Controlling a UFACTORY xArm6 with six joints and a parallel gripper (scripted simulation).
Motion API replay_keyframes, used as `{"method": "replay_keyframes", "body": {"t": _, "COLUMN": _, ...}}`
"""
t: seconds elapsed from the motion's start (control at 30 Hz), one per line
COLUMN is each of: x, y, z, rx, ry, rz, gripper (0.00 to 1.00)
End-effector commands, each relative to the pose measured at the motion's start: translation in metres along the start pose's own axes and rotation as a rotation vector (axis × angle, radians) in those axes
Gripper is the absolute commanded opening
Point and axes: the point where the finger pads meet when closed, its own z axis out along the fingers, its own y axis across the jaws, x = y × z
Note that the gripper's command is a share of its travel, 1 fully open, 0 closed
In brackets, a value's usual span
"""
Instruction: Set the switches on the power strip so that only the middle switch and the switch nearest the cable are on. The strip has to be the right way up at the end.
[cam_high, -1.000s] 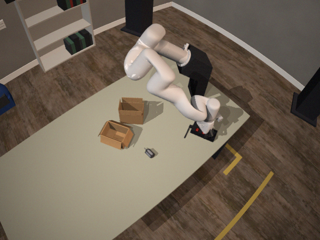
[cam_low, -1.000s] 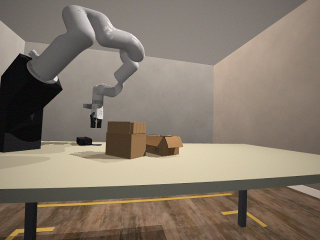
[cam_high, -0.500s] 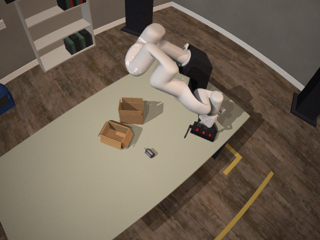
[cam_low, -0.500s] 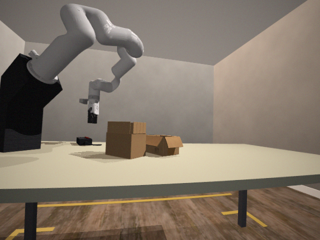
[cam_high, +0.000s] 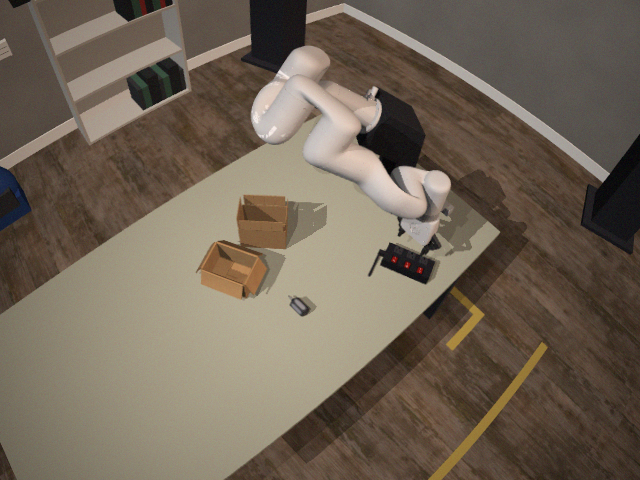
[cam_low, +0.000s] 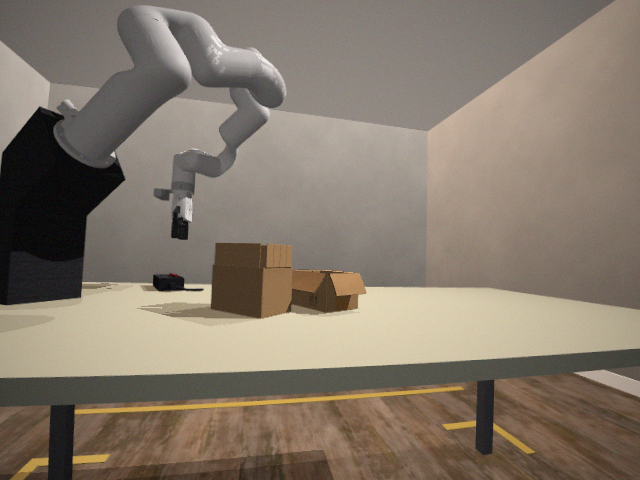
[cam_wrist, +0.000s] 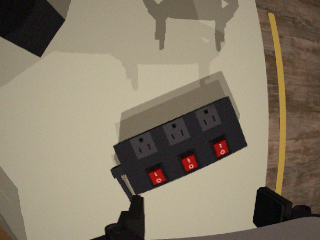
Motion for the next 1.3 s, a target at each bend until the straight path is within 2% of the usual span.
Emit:
{"method": "replay_keyframes", "body": {"t": 0.0, "x": 0.0, "y": 0.001, "z": -0.001, "rx": -0.003, "ry": -0.001, "rz": 0.0, "gripper": 1.0}}
{"method": "replay_keyframes", "body": {"t": 0.2, "x": 0.0, "y": 0.001, "z": 0.0, "rx": -0.003, "ry": -0.001, "rz": -0.029, "gripper": 1.0}}
{"method": "replay_keyframes", "body": {"t": 0.33, "x": -0.001, "y": -0.002, "z": 0.004, "rx": -0.002, "ry": -0.002, "rz": -0.145, "gripper": 1.0}}
{"method": "replay_keyframes", "body": {"t": 0.6, "x": -0.002, "y": -0.011, "z": 0.022, "rx": -0.002, "ry": -0.007, "rz": -0.563, "gripper": 1.0}}
{"method": "replay_keyframes", "body": {"t": 0.67, "x": -0.002, "y": -0.011, "z": 0.022, "rx": -0.002, "ry": -0.007, "rz": -0.563, "gripper": 1.0}}
{"method": "replay_keyframes", "body": {"t": 0.7, "x": -0.002, "y": -0.013, "z": 0.025, "rx": 0.0, "ry": -0.007, "rz": -0.704, "gripper": 1.0}}
{"method": "replay_keyframes", "body": {"t": 1.17, "x": 0.0, "y": -0.034, "z": 0.059, "rx": -0.004, "ry": -0.027, "rz": -1.349, "gripper": 1.0}}
{"method": "replay_keyframes", "body": {"t": 1.23, "x": 0.0, "y": -0.034, "z": 0.059, "rx": -0.004, "ry": -0.027, "rz": -1.349, "gripper": 1.0}}
{"method": "replay_keyframes", "body": {"t": 1.27, "x": 0.001, "y": -0.035, "z": 0.06, "rx": -0.003, "ry": -0.027, "rz": -1.489, "gripper": 1.0}}
